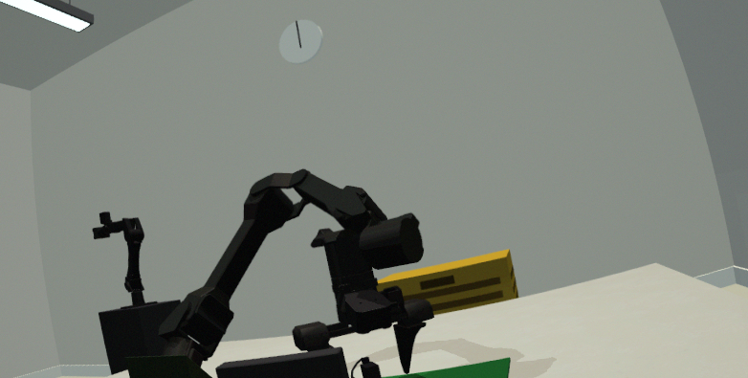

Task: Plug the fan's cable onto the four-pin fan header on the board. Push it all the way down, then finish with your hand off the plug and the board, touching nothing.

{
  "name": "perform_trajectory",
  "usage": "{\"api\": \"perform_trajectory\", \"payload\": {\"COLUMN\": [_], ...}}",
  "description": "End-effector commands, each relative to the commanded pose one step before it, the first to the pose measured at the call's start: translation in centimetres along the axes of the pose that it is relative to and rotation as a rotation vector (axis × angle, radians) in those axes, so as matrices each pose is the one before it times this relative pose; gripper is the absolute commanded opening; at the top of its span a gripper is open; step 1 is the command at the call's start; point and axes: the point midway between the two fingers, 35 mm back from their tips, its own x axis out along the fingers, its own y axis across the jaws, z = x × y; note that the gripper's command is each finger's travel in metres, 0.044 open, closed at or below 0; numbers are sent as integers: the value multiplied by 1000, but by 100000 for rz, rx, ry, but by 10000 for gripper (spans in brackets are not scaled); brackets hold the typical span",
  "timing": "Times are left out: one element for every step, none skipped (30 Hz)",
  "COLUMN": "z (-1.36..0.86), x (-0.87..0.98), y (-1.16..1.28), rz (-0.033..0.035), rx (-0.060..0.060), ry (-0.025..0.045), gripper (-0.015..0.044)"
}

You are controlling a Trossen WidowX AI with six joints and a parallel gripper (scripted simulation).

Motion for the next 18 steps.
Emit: {"api": "perform_trajectory", "payload": {"z": [-87, 0, 0, 70, 0, 0, 0, 0, 0, 0, 0, 0, 0, 0, 0, 0, 0, 0], "x": [338, 0, 0, -233, 0, 0, 0, 0, 0, 0, 0, 0, 0, 0, 0, 0, 0, 0], "y": [-199, 0, 0, 159, 0, 0, 0, 0, 0, 0, 0, 0, 0, 0, 0, 0, 0, 0], "rz": [-29, 0, 0, -23, 0, 0, 0, 0, 0, 0, 0, 0, 0, 0, 0, 0, 0, 0], "rx": [967, 0, 0, -867, 0, 0, 0, 0, 0, 0, 0, 0, 0, 0, 0, 0, 0, 0], "ry": [721, 0, 0, -639, 0, 0, 0, 0, 0, 0, 0, 0, 0, 0, 0, 0, 0, 0], "gripper": [440, 440, 440, 414, 387, 361, 335, 309, 282, 256, 230, 204, 177, 151, 125, 118, 112, 105]}}
